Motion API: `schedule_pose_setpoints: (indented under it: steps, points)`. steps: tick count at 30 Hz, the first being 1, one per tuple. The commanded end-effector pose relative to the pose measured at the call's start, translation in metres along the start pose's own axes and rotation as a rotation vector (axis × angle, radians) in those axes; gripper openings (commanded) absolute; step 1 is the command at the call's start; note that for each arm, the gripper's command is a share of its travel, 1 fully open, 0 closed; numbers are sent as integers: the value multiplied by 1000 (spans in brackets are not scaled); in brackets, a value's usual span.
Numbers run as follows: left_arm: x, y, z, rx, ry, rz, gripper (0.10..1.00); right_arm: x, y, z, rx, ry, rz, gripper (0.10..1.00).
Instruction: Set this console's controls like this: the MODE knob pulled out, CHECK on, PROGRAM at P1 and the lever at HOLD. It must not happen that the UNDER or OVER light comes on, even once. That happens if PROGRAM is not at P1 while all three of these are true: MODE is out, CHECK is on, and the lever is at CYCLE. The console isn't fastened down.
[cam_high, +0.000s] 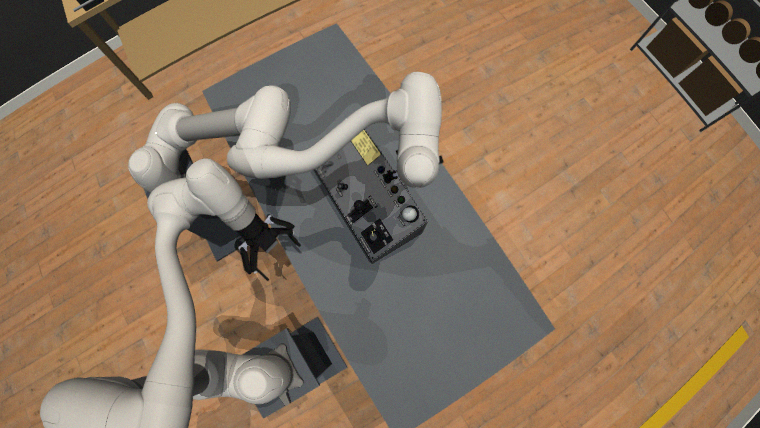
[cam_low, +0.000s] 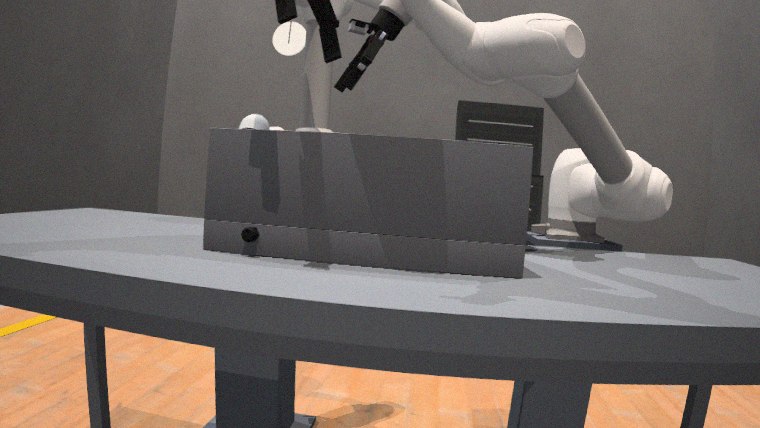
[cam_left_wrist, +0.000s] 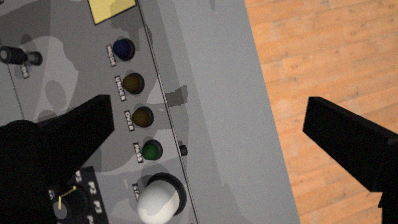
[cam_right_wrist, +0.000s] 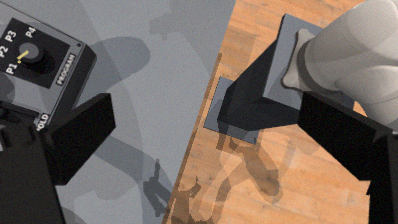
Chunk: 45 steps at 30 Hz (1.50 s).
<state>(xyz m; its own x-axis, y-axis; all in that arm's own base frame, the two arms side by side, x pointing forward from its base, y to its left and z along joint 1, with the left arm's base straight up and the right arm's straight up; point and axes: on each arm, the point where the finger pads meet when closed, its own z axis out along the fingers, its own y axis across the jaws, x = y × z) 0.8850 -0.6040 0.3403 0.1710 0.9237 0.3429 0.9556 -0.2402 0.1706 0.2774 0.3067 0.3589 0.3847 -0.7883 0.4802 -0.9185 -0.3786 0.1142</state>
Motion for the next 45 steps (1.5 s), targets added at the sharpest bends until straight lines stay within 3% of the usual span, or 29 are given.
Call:
schedule_pose_setpoints:
  steps: [1,23,34,45]
  points:
    - [1,0,-2,-2,-1,-1,1000,0,0,0,0,-1,0,1000]
    - [1,0,-2,-2,-1,-1,1000,1,-1,0,-2,-1,0,1000]
    - [1,0,-2,-2,-1,-1,1000,17,-10,16,-42,-11,-7,1000]
    - [1,0,-2,-2,-1,-1,1000,79,-33,78,-189,-75,-30,1000]
